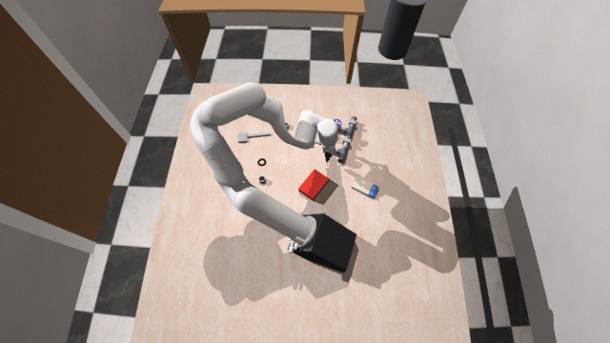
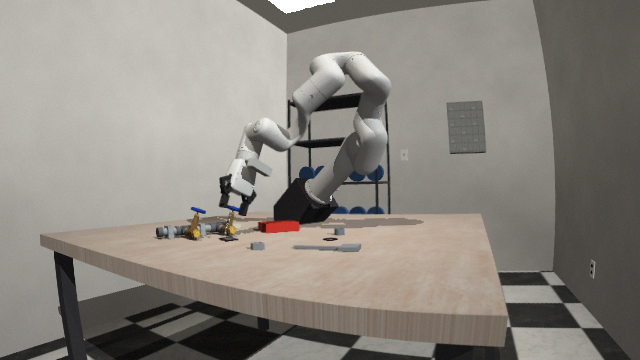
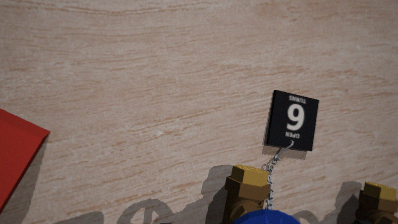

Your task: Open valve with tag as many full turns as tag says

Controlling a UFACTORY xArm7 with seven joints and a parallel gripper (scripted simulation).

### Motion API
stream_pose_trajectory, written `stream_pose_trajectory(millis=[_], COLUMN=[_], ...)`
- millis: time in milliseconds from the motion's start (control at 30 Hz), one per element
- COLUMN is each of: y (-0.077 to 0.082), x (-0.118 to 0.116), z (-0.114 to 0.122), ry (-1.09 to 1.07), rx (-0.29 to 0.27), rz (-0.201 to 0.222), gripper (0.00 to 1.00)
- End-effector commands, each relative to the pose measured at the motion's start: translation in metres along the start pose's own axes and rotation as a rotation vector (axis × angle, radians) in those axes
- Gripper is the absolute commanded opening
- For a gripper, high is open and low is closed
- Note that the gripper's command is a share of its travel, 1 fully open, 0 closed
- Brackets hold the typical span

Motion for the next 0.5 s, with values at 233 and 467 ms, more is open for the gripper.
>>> stream_pose_trajectory(millis=[233, 467], y=[0.0015, 0.0015], x=[0.0014, 0.0014], z=[0.0009, 0.0009], ry=[-0.219, -0.586], rx=[-0.002, -0.001], rz=[0.004, 0.005], gripper=[1.0, 1.0])
Point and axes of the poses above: the point where the finger pads meet when closed, its own y axis back along the fingers, its own x axis across the jaws, z = x × y, the point moved 7 cm from there along y, back along the fingers, and after that the axes turned 9 degrees about -y, right-handed, at the moved point
